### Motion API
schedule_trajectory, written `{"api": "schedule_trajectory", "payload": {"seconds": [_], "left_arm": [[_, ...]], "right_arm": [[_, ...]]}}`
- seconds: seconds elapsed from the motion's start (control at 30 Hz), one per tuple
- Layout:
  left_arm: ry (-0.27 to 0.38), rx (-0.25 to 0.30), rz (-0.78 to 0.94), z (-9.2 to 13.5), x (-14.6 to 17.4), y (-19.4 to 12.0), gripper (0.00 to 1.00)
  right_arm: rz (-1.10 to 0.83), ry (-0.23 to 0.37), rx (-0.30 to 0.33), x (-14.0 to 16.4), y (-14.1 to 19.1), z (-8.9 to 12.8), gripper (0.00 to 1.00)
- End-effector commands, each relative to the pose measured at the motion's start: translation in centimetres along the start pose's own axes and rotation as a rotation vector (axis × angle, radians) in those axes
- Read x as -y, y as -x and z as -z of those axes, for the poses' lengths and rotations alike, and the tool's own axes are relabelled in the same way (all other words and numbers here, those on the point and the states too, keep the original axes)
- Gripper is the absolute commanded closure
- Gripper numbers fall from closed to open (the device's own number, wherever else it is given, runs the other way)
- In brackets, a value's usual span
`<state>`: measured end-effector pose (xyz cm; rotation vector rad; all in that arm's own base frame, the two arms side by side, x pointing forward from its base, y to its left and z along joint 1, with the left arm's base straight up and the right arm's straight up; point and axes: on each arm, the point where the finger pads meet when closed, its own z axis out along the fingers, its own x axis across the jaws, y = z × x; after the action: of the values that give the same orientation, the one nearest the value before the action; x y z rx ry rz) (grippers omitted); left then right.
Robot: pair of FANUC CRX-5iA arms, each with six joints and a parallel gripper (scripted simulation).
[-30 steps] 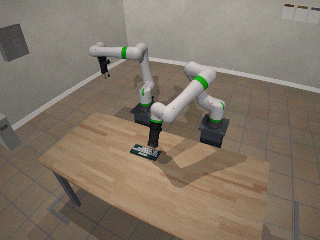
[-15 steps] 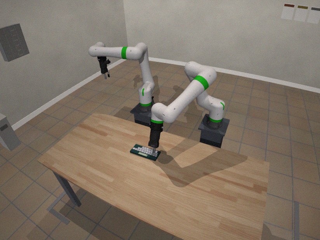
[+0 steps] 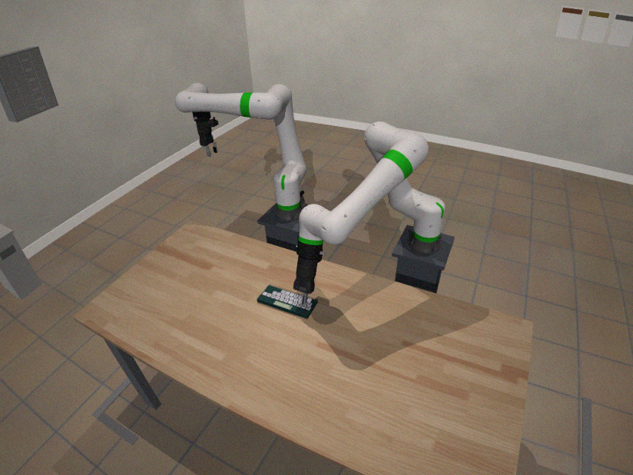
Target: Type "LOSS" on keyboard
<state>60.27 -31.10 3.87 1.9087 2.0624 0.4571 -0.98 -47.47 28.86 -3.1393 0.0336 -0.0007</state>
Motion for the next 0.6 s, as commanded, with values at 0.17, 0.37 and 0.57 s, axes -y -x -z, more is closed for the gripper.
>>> {"api": "schedule_trajectory", "payload": {"seconds": [0.17,0.37,0.57], "left_arm": [[0.002,0.002,0.001,0.03,-0.09,0.06,1.00],[0.002,0.002,0.001,-0.04,-0.06,0.06,1.00],[0.002,0.002,0.001,-0.09,-0.03,0.06,1.00]], "right_arm": [[0.000,0.002,0.000,-0.02,0.03,0.10,0.00],[0.000,0.002,0.000,-0.02,0.03,0.10,0.00],[0.000,0.002,0.000,-0.02,0.03,0.10,0.00]]}}
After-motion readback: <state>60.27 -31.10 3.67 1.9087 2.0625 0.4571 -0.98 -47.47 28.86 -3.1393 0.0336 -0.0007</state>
